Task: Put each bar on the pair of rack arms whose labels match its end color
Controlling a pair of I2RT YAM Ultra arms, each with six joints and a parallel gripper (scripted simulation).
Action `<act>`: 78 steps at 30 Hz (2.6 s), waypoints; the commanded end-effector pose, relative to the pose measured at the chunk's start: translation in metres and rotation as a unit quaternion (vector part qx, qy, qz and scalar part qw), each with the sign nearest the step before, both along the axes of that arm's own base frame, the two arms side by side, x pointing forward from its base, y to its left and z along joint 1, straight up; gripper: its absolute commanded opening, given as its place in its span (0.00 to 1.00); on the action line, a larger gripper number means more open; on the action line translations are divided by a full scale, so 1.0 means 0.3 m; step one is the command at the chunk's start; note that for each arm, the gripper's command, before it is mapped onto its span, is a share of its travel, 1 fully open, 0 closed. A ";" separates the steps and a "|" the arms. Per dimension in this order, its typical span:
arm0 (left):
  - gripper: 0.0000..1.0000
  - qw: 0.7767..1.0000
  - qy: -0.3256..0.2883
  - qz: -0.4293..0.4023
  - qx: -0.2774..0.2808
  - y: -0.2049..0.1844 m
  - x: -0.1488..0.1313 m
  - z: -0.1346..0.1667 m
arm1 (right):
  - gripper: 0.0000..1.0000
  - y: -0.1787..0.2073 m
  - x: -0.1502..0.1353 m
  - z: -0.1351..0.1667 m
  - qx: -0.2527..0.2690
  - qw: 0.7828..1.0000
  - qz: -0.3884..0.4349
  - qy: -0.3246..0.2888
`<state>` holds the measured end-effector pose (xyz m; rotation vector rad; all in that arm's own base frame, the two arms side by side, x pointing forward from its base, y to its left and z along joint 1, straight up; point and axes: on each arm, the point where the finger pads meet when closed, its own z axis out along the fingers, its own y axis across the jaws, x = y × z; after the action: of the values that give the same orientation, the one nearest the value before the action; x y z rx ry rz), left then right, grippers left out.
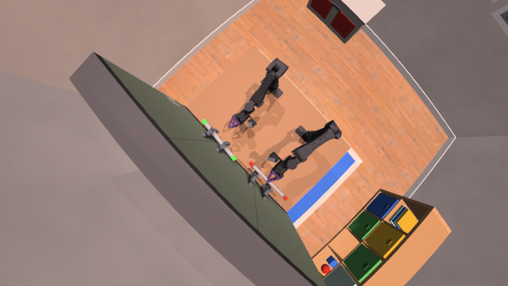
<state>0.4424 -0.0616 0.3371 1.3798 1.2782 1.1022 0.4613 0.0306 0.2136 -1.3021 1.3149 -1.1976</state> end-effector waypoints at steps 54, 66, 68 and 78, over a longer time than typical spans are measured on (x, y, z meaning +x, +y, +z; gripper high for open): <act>0.00 0.996 -0.087 -0.003 -0.018 -0.016 0.008 0.194 | 1.00 0.003 -0.013 0.052 0.008 1.000 -0.002 -0.016; 0.00 0.996 -0.086 -0.003 -0.018 -0.018 0.028 0.177 | 1.00 0.002 -0.013 0.050 0.008 1.000 -0.002 -0.015; 0.00 0.996 -0.086 -0.003 -0.018 -0.018 0.034 0.175 | 1.00 0.002 -0.013 0.050 0.008 1.000 -0.002 -0.015; 0.00 0.996 -0.086 -0.003 -0.018 -0.021 0.061 0.166 | 1.00 0.002 -0.013 0.050 0.008 1.000 -0.002 -0.015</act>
<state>0.4561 -0.0642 0.3330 1.3739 1.2742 1.1053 0.4610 0.0300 0.2113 -1.3088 1.3232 -1.1961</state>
